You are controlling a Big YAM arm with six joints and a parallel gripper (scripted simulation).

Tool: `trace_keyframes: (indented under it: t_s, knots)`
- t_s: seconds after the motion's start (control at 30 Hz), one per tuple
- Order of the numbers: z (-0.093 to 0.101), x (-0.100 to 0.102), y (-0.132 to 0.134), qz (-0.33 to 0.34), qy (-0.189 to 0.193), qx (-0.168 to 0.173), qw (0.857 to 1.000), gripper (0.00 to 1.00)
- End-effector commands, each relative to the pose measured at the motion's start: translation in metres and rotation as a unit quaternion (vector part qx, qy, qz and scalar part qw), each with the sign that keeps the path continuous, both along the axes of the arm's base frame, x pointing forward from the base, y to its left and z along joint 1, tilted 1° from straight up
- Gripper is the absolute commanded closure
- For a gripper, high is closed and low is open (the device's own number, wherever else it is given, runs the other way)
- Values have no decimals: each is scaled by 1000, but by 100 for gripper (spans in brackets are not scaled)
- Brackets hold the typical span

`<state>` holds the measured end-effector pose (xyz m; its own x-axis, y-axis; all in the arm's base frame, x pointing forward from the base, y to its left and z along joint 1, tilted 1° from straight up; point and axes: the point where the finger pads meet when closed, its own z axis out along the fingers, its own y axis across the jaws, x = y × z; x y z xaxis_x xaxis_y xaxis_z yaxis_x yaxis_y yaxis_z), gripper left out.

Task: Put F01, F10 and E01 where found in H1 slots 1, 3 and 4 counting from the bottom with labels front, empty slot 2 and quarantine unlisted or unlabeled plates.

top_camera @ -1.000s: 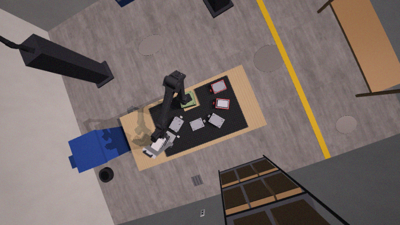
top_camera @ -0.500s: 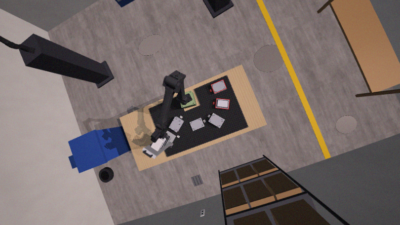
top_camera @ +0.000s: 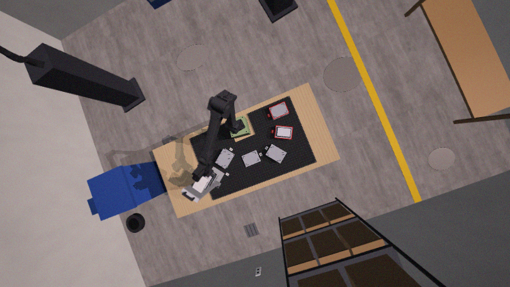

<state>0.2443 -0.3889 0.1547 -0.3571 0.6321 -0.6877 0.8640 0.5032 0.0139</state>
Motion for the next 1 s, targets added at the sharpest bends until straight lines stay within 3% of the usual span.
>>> trace_keyframes:
  t_s: [0.0, 0.23, 0.3, 0.37, 0.4, 0.97]
  knots:
    - [43, 15, -34, -1, -24, -45, 999, 100]
    - [43, 14, -30, 0, -24, -45, 999, 100]
    - [57, 11, -25, 0, -31, -56, 998, 100]
    - [25, 0, -5, 0, -14, -27, 1000, 100]
    - [20, -3, -1, 0, -10, -20, 1000, 100]
    - [18, -12, 25, 2, -9, -15, 1000, 100]
